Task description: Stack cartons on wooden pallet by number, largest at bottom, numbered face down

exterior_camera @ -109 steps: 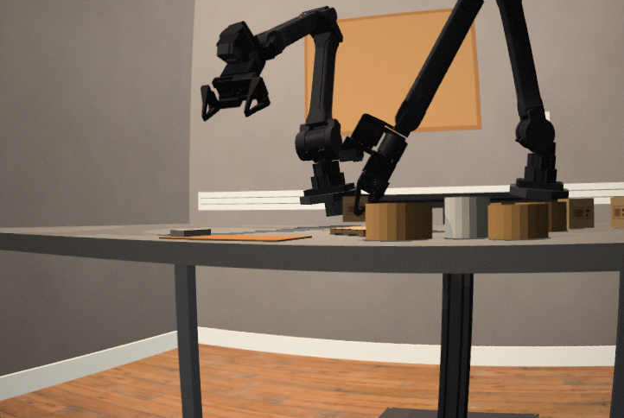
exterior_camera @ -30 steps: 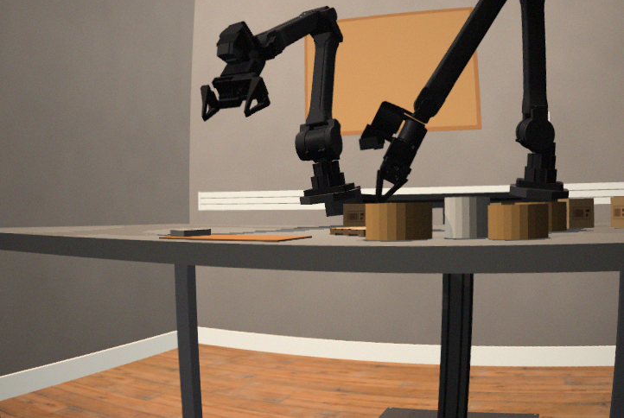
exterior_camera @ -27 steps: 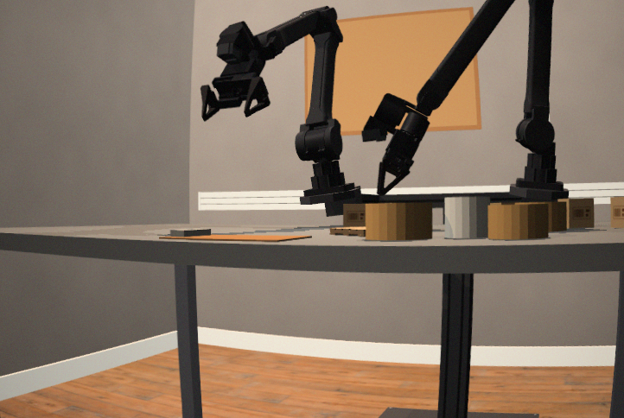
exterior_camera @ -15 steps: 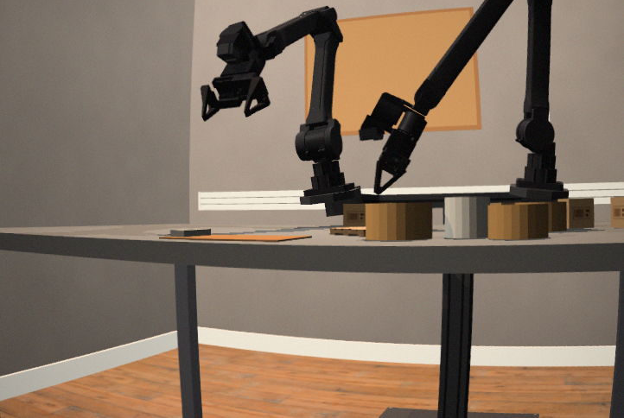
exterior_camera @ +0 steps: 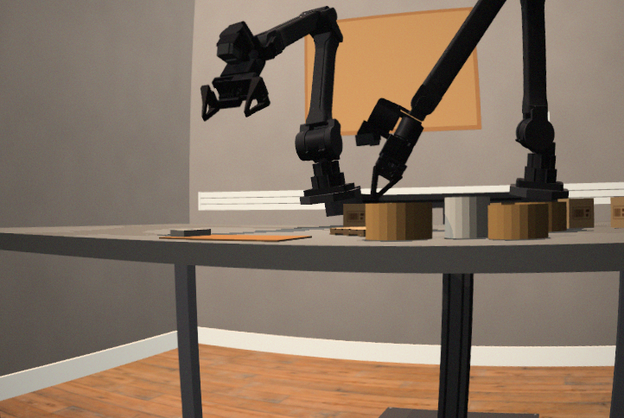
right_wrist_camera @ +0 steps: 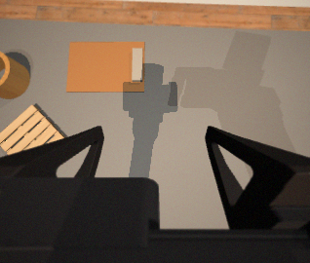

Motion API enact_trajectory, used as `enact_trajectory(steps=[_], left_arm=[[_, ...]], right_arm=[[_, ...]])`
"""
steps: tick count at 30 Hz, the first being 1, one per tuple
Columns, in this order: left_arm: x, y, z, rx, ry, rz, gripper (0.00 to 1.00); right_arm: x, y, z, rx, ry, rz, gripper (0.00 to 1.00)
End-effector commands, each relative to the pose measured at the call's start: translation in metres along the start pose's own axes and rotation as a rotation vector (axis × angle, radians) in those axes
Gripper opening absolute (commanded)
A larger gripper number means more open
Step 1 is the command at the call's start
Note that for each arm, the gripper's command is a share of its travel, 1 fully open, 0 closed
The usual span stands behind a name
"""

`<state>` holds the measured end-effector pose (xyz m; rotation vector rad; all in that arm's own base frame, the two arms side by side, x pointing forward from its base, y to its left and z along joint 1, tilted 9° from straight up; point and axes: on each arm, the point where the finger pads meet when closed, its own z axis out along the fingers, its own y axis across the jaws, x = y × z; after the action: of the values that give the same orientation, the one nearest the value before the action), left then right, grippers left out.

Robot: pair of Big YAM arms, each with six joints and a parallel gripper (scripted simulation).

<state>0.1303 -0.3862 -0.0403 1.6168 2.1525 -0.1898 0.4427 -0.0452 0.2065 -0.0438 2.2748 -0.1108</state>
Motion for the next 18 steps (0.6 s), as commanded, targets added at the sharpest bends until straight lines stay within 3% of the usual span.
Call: enact_trajectory(steps=[1, 18], left_arm=[[-0.025, 0.006, 0.004, -0.007, -0.04, -0.013, 0.83], [-0.036, 0.007, 0.026, -0.006, -0.041, -0.011, 0.83]], right_arm=[[-0.031, -0.005, -0.008, 0.01, -0.053, -0.01, 1.0], [-0.031, -0.005, -0.008, 0.01, -0.053, -0.01, 1.0]])
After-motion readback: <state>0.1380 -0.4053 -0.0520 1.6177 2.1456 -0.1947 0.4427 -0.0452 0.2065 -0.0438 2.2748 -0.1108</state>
